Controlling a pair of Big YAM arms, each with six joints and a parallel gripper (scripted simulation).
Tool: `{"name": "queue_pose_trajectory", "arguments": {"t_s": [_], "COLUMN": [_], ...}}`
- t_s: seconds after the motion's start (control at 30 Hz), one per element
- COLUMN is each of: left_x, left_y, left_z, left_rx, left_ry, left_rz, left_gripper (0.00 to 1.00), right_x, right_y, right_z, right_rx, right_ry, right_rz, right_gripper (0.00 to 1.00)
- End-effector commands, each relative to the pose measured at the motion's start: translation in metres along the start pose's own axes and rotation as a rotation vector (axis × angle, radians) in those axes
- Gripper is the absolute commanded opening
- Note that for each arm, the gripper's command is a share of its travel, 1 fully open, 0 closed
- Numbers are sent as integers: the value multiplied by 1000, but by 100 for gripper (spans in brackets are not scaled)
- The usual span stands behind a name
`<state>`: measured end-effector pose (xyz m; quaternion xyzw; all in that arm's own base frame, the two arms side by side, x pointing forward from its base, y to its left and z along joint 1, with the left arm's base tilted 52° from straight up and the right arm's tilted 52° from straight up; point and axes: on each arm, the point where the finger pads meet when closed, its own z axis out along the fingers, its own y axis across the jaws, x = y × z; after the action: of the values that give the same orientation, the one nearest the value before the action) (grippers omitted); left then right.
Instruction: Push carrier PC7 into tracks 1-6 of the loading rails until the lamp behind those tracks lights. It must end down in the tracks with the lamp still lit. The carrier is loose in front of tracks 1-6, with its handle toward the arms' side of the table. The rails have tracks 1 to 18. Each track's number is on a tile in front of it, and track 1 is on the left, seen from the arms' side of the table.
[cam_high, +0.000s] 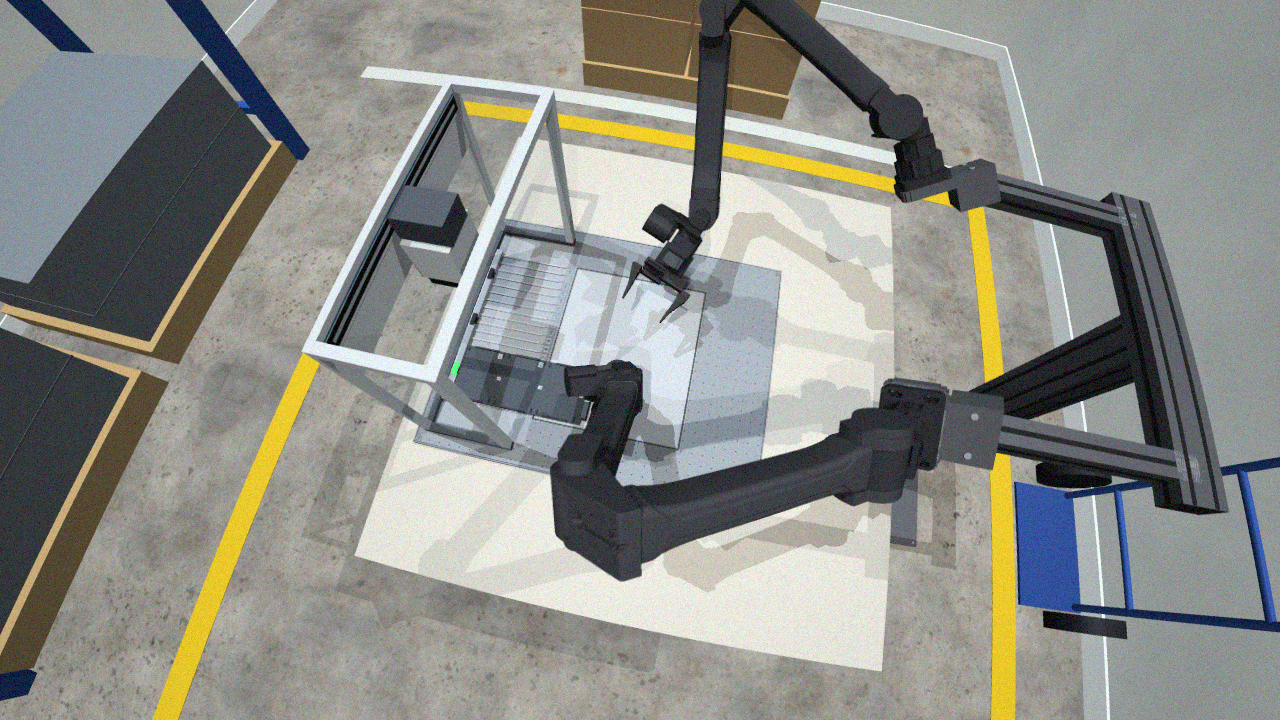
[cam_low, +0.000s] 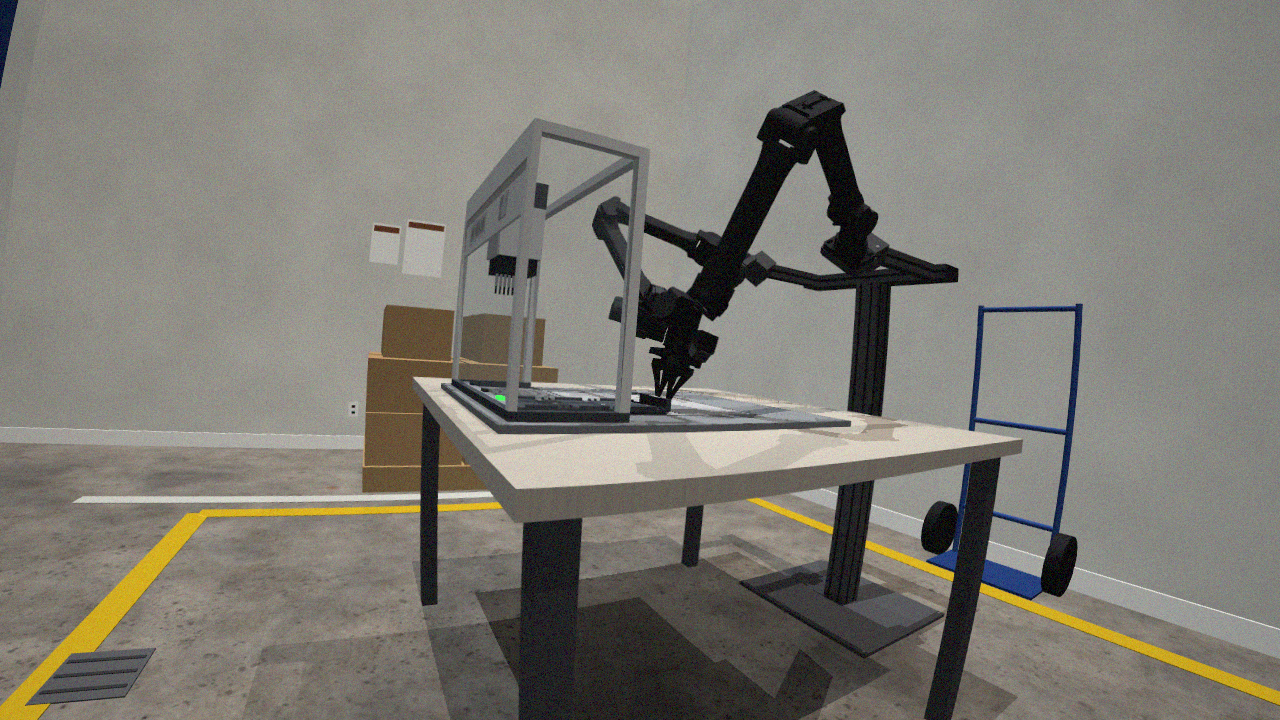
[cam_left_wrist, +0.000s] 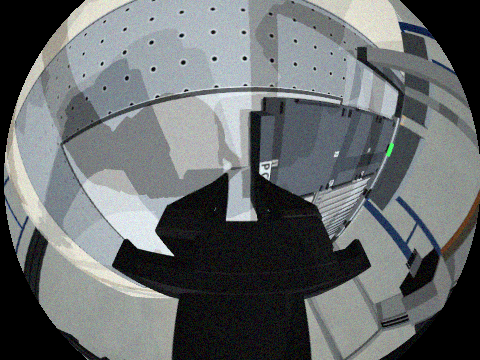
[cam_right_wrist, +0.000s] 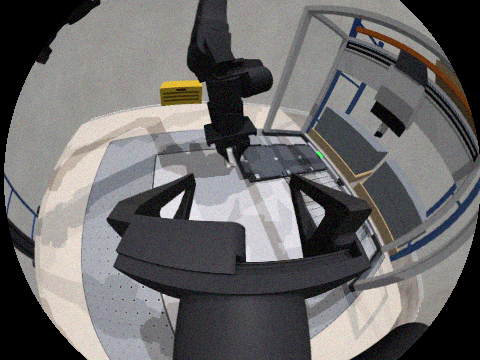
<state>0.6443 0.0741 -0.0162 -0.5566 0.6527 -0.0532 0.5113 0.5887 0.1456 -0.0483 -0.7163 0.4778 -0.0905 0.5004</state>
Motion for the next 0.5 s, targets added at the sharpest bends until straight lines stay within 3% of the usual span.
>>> {"name": "queue_pose_trajectory", "arguments": {"t_s": [0.0,0.27,0.47], "left_x": [1,6,10], "left_y": [-41,-45,-68], "left_z": [-52,-48,-40], "left_rx": [112,135,203], "left_ry": [-2,-32,-119], "left_rz": [-45,107,309], "left_gripper": [65,65,65], "right_x": [-17,-17,-17], "right_y": [2,2,2], "right_z": [2,2,2], "right_rx": [-9,-9,-9], "right_ry": [-24,-24,-24], "right_rz": [-25,-25,-25], "right_gripper": [100,100,100]}}
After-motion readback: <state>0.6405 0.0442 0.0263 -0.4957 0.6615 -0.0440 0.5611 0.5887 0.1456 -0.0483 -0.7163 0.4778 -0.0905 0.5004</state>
